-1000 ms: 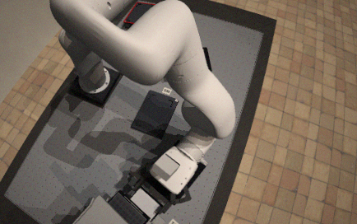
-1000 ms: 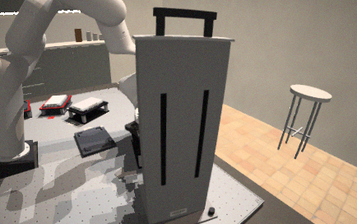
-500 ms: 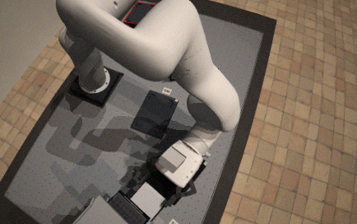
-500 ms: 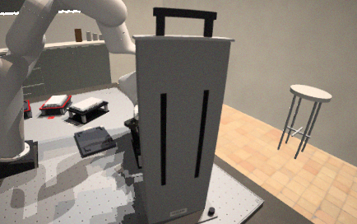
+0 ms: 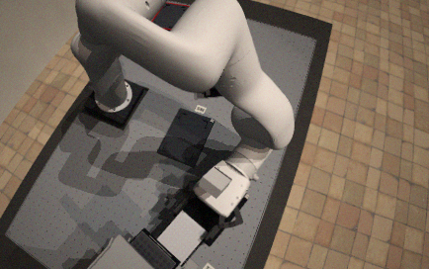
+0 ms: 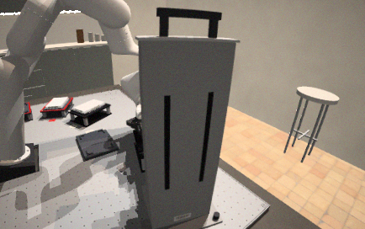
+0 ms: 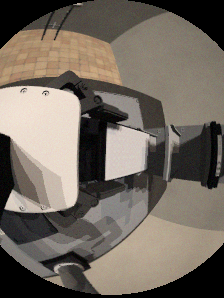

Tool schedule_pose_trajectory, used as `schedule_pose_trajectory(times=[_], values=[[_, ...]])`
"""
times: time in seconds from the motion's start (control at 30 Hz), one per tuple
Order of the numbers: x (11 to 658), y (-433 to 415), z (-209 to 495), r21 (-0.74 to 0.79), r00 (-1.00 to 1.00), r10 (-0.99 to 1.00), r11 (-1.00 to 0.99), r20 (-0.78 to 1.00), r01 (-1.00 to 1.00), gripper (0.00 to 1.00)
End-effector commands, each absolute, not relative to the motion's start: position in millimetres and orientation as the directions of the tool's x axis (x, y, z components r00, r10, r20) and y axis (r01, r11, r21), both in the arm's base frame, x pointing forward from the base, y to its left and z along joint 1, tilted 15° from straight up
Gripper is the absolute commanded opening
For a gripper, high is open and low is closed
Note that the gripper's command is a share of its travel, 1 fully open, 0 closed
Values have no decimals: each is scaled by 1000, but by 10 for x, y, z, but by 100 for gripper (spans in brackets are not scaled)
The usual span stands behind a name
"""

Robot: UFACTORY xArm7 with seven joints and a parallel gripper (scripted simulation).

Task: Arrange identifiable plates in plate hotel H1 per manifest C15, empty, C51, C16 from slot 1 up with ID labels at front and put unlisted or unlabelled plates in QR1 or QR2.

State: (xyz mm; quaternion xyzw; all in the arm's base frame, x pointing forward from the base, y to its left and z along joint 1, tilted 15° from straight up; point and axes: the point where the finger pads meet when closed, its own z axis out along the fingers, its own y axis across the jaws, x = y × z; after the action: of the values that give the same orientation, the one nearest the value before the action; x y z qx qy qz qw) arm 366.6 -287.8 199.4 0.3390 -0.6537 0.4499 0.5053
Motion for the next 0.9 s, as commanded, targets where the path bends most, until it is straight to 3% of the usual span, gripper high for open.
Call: schedule_pose_trajectory(times=[0.0,0.87], values=[[3682,-2846,2012,-249,-262,14,367,965,-896,0],[3825,-2472,2045,-249,-262,13,367,965,-896,0]])
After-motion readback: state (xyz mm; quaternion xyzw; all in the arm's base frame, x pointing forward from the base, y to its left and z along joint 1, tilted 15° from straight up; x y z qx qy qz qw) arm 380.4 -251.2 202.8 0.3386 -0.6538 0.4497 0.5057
